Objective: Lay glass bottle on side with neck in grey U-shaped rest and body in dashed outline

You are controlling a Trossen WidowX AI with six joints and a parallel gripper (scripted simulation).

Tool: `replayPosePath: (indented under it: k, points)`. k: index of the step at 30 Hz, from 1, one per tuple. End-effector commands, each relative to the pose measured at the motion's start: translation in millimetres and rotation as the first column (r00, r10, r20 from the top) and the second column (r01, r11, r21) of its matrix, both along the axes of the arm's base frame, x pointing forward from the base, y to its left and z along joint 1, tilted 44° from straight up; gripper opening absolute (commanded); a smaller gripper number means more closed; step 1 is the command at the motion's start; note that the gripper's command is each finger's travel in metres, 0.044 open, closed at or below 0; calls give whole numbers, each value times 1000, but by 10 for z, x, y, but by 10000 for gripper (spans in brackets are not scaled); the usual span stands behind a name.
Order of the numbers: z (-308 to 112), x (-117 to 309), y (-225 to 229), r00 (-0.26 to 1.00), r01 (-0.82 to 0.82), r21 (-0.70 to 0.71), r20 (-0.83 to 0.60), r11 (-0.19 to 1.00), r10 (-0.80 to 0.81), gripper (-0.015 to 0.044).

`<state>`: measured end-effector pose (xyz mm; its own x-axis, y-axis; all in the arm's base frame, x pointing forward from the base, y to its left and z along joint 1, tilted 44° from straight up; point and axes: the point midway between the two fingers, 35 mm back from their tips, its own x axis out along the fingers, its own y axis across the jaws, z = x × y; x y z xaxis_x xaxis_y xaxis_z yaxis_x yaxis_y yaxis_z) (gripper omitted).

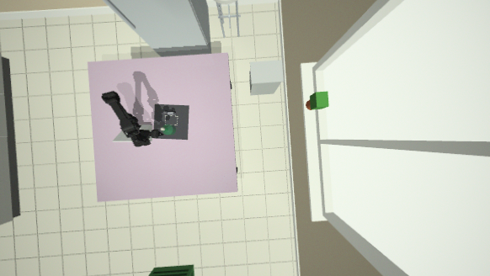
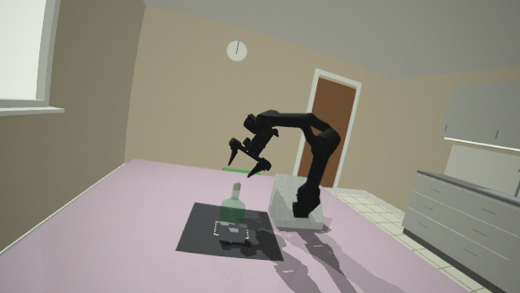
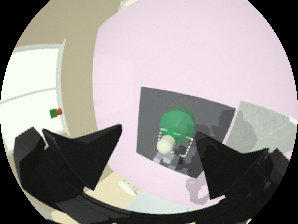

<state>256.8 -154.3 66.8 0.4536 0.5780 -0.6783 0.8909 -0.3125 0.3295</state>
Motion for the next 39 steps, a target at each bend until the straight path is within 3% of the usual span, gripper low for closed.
replayPosePath:
  k: [1,9,39]
  points:
    - [-37,18,74,997,-15,46,-73,999,19,440]
    - [-249,137,282,909,-247,100,-321,964,266,440]
    - [21,158,567,909,-247,102,-321,964,267,440]
